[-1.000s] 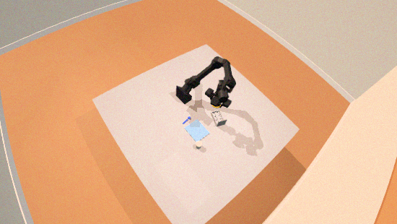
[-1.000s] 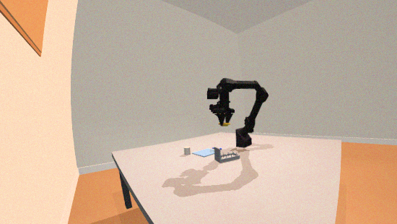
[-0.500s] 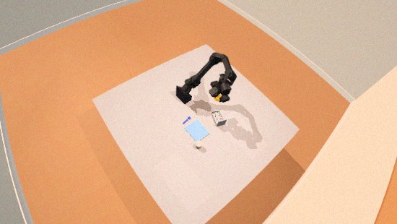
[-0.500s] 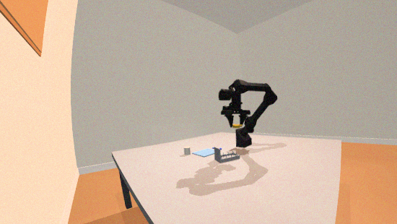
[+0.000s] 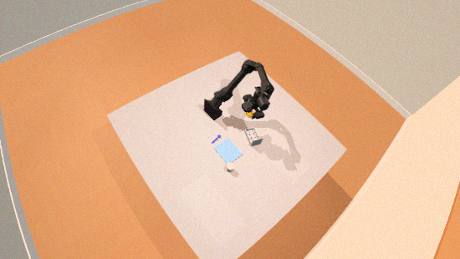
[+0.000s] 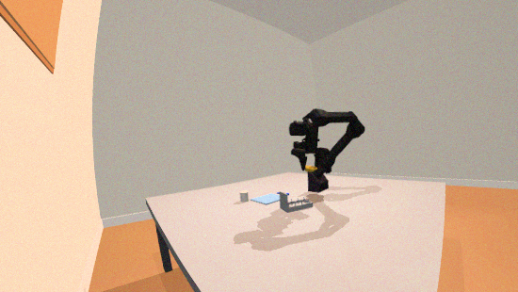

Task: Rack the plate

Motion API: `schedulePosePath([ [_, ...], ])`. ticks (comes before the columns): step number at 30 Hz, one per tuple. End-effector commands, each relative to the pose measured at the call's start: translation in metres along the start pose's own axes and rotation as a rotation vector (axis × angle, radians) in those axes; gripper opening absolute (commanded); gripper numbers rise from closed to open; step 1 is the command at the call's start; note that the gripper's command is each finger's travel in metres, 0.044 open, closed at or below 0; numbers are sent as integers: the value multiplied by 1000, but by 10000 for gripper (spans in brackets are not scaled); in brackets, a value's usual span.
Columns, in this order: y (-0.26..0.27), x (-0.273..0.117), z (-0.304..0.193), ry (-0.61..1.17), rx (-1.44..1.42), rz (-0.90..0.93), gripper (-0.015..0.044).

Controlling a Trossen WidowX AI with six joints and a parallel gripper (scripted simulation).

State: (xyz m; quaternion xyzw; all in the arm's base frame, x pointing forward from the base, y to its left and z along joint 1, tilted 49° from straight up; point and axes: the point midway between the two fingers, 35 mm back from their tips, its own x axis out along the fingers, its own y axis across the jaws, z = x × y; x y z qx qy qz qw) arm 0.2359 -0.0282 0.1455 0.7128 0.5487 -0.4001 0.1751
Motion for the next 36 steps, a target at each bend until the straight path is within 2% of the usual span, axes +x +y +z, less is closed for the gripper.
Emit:
schedulePosePath([
  [1, -3, 12, 5, -81, -58, -6, 0],
  [18, 5, 58, 28, -464, -369, 39, 0],
  [36, 21, 86, 30, -792, -674, 209, 0],
])
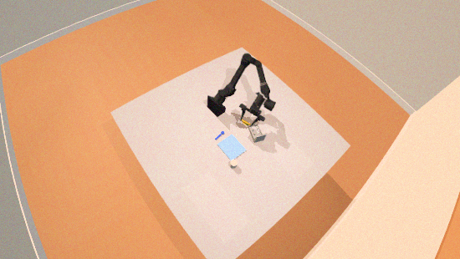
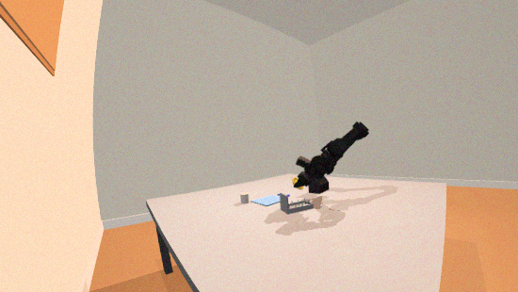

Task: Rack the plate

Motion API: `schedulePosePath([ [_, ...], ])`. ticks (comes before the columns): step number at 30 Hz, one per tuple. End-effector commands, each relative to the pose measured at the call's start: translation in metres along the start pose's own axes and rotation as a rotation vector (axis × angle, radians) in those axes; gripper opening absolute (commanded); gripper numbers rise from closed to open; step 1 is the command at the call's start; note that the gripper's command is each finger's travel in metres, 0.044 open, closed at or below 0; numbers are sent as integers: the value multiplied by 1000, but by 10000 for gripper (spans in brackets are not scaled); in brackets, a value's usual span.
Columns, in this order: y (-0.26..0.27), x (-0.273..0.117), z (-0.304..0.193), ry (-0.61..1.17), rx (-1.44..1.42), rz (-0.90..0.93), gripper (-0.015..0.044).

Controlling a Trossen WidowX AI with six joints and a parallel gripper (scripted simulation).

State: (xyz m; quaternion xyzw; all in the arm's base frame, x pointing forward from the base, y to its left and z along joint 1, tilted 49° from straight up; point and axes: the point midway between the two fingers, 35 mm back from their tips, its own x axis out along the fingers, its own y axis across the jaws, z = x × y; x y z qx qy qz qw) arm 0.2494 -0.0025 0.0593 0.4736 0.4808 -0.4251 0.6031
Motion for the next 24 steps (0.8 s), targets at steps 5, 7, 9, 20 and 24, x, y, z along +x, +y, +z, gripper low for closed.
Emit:
schedulePosePath([
  [5, 6, 4, -6, -138, -85, 94, 0],
  [7, 9, 5, -7, -174, -105, 122, 0],
  [9, 11, 5, -9, -210, -123, 151, 0],
  [20, 21, 0, -21, -386, -196, 326, 0],
  [24, 23, -4, -26, -442, -211, 395, 0],
])
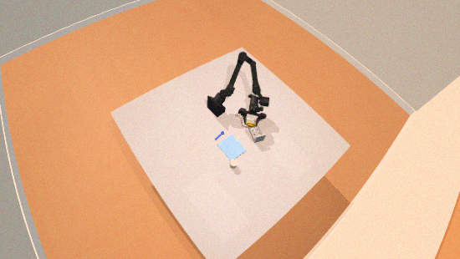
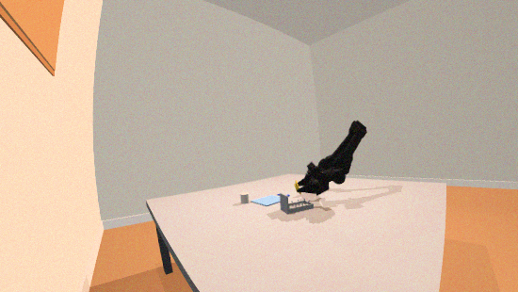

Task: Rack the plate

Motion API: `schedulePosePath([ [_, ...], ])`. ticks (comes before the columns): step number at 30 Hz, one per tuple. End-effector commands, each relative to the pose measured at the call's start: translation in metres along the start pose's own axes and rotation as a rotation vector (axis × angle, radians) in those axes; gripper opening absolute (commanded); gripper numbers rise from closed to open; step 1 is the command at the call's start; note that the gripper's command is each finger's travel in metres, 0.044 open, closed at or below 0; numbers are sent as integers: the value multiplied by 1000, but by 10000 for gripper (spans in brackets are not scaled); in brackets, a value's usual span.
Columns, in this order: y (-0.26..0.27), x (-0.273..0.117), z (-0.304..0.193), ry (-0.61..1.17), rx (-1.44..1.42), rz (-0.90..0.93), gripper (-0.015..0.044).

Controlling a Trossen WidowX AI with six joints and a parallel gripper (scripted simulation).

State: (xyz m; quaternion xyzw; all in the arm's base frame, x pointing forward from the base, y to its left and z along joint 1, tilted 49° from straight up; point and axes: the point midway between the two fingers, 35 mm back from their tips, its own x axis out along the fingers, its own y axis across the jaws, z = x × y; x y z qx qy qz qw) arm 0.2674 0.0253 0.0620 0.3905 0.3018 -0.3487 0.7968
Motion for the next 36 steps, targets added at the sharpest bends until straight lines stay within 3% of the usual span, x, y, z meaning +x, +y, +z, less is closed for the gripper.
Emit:
schedulePosePath([
  [1, 2, -4, -2, -54, -3, 57, 0],
  [24, 8, -49, -11, -329, 72, 426, 0],
  [36, 8, -49, -13, -334, 77, 436, 0],
])
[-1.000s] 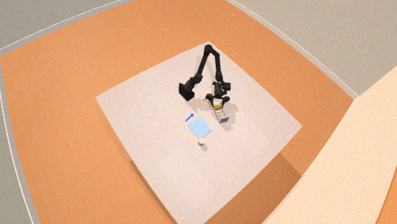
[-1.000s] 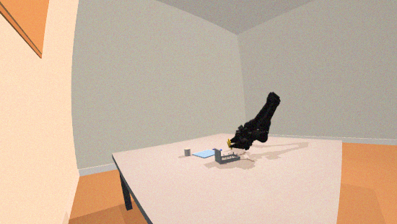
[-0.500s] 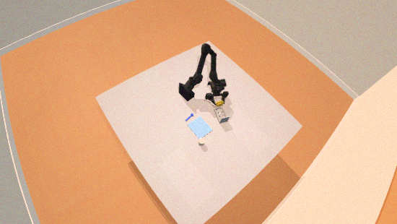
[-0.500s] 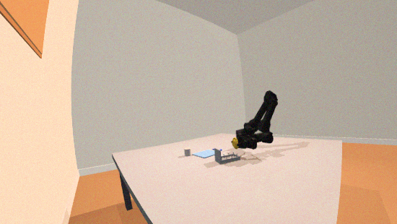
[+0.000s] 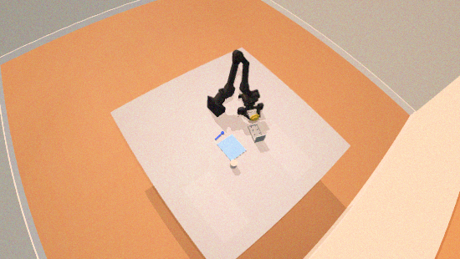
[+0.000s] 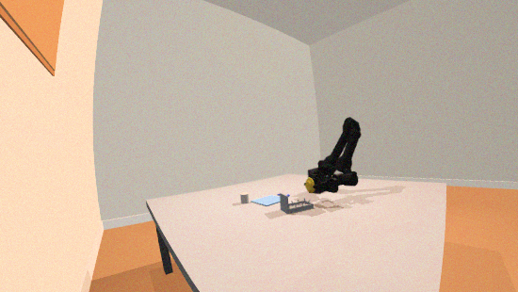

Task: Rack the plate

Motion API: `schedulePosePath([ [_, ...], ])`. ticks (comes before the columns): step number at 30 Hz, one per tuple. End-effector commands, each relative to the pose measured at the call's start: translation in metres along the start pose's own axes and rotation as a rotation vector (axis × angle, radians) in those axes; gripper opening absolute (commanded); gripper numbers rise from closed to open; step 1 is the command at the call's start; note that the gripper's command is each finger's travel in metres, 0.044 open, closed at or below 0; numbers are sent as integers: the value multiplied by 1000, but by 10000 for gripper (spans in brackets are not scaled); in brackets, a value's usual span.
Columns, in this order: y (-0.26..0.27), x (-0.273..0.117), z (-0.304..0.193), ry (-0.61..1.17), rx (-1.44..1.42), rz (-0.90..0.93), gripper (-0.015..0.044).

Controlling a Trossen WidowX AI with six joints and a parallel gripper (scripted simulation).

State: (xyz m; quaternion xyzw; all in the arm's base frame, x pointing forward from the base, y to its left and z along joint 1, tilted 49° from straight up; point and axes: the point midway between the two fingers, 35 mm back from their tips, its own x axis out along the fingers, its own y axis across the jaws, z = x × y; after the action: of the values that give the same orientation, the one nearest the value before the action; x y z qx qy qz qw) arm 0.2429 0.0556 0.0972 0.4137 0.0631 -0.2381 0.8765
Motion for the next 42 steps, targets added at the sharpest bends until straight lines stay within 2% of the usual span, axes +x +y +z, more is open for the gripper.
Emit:
schedulePosePath([
  [1, -1, 2, -3, -4, 0, -2, 0],
  [32, -2, 36, -29, -6, 15, 4, 0],
  [42, -3, 36, -44, -2, 18, 7, 0],
])
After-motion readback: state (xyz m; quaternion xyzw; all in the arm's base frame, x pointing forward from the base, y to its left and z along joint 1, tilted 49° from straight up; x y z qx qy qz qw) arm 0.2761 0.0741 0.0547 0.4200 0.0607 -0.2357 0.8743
